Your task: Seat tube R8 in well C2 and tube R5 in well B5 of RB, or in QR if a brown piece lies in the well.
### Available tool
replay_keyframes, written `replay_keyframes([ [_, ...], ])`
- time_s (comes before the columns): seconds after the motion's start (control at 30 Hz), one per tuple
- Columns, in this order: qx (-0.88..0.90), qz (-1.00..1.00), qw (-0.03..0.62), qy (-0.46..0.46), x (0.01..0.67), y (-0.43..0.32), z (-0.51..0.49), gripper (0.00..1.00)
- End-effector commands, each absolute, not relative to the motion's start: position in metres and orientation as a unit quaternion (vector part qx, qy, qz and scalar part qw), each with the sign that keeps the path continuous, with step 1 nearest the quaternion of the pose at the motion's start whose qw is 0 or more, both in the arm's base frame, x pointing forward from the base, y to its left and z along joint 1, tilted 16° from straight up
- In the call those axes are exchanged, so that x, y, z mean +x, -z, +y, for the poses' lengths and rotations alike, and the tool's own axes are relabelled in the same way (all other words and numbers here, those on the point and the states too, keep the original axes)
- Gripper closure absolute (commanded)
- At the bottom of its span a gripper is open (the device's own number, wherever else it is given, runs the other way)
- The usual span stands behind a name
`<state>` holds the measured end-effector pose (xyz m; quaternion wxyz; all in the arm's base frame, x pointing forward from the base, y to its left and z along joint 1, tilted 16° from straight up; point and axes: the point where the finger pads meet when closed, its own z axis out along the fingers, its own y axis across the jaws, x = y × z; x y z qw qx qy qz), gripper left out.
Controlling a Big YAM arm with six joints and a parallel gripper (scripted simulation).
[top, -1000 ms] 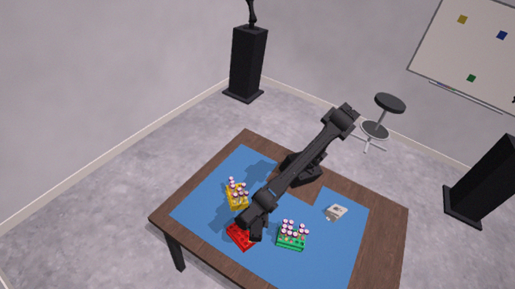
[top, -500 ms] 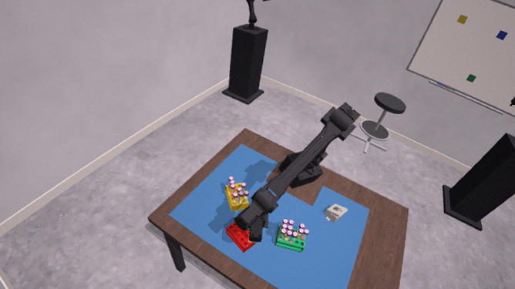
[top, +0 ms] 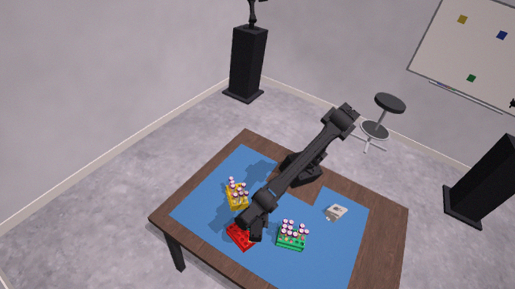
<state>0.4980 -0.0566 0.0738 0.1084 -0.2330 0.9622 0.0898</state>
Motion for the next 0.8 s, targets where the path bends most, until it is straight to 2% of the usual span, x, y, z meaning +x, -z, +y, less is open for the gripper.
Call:
replay_keyframes([
  [0.0, -0.229, 0.962, 0.119, -0.083, 0.514, -0.081, -0.059, 1.00],
  [0.77, -0.229, 0.963, 0.110, -0.087, 0.505, -0.061, -0.053, 1.00],
])
